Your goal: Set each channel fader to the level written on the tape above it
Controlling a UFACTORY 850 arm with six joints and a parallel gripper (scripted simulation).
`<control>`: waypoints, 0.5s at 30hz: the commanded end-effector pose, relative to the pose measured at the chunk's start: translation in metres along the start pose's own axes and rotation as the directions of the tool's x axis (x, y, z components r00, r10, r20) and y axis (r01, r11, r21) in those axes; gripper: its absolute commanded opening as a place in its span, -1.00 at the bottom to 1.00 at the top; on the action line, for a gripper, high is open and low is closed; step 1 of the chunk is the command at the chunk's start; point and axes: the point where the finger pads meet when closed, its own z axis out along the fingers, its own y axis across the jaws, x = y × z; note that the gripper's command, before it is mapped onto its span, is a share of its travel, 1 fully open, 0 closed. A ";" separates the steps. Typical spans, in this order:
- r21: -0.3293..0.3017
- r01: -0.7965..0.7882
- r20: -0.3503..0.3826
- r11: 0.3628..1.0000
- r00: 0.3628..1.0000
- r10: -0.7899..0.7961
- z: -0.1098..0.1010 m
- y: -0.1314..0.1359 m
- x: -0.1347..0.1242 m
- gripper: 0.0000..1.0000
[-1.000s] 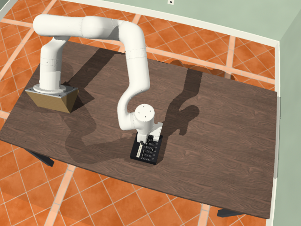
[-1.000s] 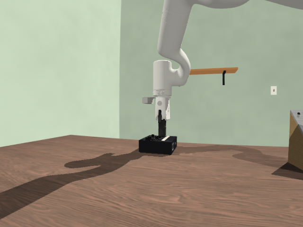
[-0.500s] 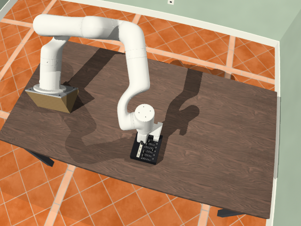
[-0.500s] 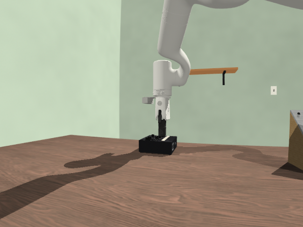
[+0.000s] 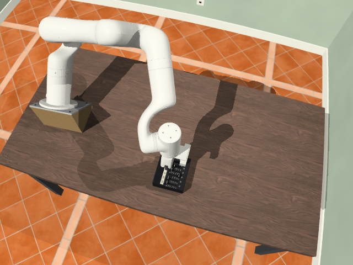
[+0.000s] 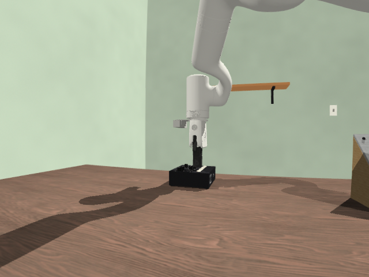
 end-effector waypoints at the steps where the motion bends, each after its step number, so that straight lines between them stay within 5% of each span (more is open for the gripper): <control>1: -0.001 0.001 -0.002 1.000 1.000 -0.001 0.002 0.000 0.001 -1.00; 15: -0.001 0.001 -0.002 1.000 1.000 -0.001 0.006 0.000 0.001 -1.00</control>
